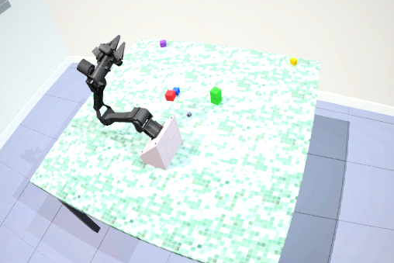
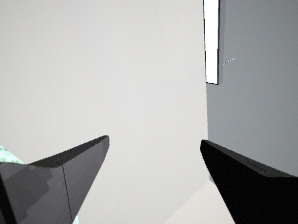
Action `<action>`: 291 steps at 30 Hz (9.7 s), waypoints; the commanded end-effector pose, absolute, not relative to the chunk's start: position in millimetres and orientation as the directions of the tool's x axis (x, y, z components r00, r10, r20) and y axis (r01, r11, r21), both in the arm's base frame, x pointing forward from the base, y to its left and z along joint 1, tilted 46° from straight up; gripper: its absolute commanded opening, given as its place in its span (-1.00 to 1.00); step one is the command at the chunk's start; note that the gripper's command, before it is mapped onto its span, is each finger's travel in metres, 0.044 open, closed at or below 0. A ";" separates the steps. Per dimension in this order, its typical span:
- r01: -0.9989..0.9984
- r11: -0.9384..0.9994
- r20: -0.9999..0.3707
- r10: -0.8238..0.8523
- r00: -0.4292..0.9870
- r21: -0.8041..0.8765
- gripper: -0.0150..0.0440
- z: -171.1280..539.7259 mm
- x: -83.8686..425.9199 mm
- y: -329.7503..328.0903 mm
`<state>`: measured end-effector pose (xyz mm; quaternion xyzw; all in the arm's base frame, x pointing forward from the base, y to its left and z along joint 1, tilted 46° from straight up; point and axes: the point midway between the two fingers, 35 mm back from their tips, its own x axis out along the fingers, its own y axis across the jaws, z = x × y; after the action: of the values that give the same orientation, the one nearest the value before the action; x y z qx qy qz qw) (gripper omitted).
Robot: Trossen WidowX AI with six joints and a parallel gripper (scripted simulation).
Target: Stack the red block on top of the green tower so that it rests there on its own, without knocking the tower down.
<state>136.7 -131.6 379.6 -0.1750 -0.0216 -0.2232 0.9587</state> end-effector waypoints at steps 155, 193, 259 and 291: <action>-0.145 0.689 -0.700 0.712 -0.043 0.710 -0.49 71.3 310.6 135.1; -0.143 0.706 -0.717 0.696 -0.037 0.693 -0.49 71.3 356.5 25.1; -0.149 0.699 -0.710 0.703 -0.039 0.700 -0.49 -78.1 371.1 -65.9; -0.153 0.701 -0.714 0.699 -0.041 0.696 1.00 -78.0 371.1 -66.9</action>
<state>371.1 -66.9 -77.9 0.2117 0.6451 0.3233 0.6592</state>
